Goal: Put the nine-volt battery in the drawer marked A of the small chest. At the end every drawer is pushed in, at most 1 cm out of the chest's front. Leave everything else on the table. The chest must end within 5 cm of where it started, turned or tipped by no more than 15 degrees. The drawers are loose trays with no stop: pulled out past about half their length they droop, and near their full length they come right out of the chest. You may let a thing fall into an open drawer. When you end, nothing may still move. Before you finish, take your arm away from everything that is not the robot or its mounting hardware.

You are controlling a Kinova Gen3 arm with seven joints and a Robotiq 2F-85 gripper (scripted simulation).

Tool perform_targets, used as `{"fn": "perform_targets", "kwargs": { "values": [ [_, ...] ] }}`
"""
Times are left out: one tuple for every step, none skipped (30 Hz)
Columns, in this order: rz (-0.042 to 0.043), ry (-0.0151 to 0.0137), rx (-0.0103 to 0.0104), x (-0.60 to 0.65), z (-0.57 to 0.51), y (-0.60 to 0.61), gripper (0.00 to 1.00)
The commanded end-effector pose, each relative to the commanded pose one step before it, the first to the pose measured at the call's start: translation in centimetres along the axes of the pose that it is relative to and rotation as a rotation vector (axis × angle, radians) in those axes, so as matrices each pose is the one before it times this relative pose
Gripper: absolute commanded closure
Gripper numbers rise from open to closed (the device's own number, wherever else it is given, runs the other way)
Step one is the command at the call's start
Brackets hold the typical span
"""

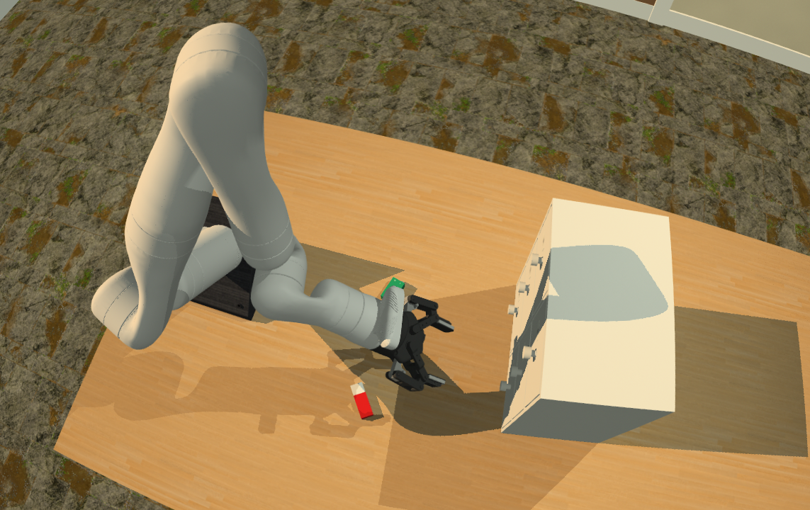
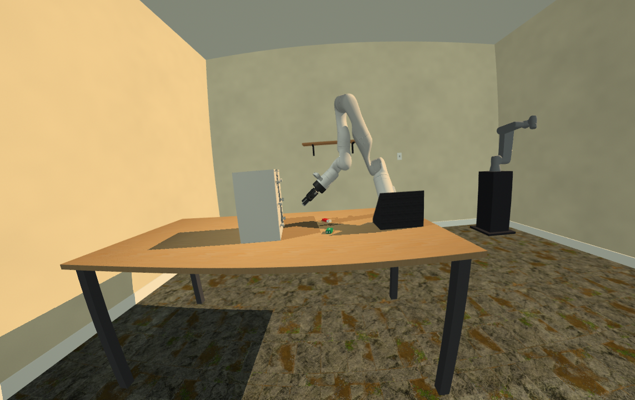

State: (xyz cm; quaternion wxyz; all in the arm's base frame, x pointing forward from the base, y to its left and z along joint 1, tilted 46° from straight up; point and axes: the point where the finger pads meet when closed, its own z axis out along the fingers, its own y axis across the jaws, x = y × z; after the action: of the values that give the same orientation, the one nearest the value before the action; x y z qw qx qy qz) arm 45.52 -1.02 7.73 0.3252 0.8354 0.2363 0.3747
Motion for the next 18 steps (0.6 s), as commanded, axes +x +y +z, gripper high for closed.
{"fn": "perform_targets", "kwargs": {
  "values": [
    [0.001,0.00553,0.0033,0.268,-0.114,-0.139,0.0],
    [0.0,-0.00005,0.0,0.0,-0.001,0.0,0.0],
    [0.0,-0.00008,0.0,0.0,-0.001,0.0,0.0],
    [0.0,-0.00011,-0.00001,0.0,-0.001,0.0,0.0],
    [0.0,-0.00014,-0.00001,0.001,-0.002,0.0,0.0],
    [0.0,-0.00018,-0.00001,0.001,-0.002,0.0,0.0],
    [-0.00001,-0.00022,-0.00001,0.001,-0.003,0.0,0.0],
    [-0.00001,-0.00027,-0.00002,0.001,-0.004,0.001,0.0],
    [0.0,0.0,0.0,0.0,0.0,0.0,0.0],
    [0.0,0.0,0.0,0.0,0.0,0.0,0.0],
    [-0.00001,-0.00032,-0.00002,0.001,-0.004,0.001,0.0],
    [-0.00001,-0.00038,-0.00002,0.001,-0.005,0.001,0.0],
    [-0.00001,-0.00043,-0.00002,0.002,-0.006,0.001,0.0],
    [-0.00001,-0.00049,-0.00003,0.002,-0.006,0.001,0.0],
    [-0.00001,-0.00056,-0.00003,0.002,-0.007,0.001,0.0],
    [-0.00002,-0.00063,-0.00003,0.002,-0.008,0.001,0.0],
    [-0.00002,-0.0007,-0.00003,0.002,-0.009,0.001,0.0],
    [-0.00002,-0.00077,-0.00003,0.003,-0.01,0.001,0.0]
  ]
}}
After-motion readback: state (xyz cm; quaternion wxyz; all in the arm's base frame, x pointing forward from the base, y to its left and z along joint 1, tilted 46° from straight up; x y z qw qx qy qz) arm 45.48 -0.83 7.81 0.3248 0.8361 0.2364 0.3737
